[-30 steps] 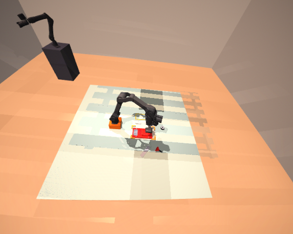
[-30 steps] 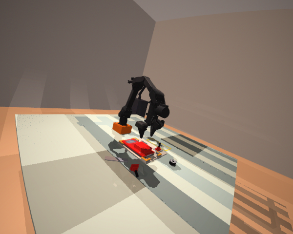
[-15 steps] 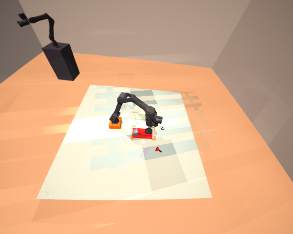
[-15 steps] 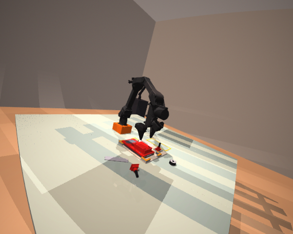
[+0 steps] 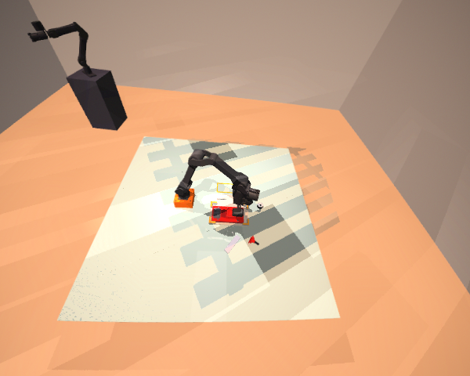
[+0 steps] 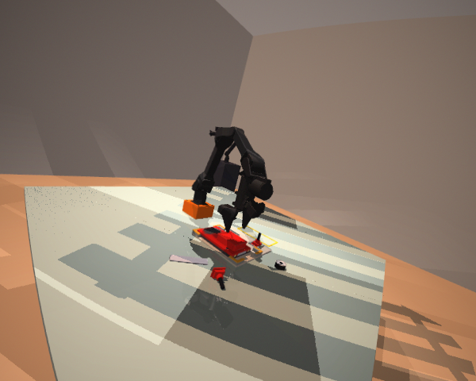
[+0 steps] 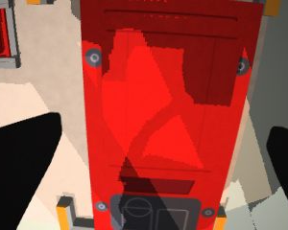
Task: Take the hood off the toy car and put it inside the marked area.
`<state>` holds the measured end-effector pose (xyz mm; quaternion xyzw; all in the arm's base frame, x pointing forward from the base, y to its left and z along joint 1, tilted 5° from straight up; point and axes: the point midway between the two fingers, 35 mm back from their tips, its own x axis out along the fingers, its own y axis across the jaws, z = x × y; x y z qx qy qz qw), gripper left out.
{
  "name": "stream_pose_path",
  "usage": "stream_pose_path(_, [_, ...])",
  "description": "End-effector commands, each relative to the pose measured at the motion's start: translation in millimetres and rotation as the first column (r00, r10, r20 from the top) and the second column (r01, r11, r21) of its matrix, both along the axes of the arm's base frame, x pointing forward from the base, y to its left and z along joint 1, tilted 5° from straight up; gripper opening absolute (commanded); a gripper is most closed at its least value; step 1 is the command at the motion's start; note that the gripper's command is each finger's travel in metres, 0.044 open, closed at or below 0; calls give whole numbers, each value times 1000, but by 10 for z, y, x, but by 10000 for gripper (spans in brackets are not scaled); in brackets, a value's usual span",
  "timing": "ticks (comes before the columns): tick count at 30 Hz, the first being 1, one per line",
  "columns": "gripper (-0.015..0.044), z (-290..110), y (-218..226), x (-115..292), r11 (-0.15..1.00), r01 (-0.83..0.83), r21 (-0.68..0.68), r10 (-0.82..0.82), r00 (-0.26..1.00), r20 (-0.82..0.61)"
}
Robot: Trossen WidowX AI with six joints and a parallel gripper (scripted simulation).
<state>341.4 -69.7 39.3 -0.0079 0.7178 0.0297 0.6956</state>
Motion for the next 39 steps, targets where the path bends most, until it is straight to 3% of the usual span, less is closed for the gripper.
stream_pose_path(1, [440, -63, -4, -14, 1000, -5, -2, 5, 1000, -6])
stream_pose_path(39, [440, -335, -7, -50, 1000, -5, -2, 5, 1000, -7])
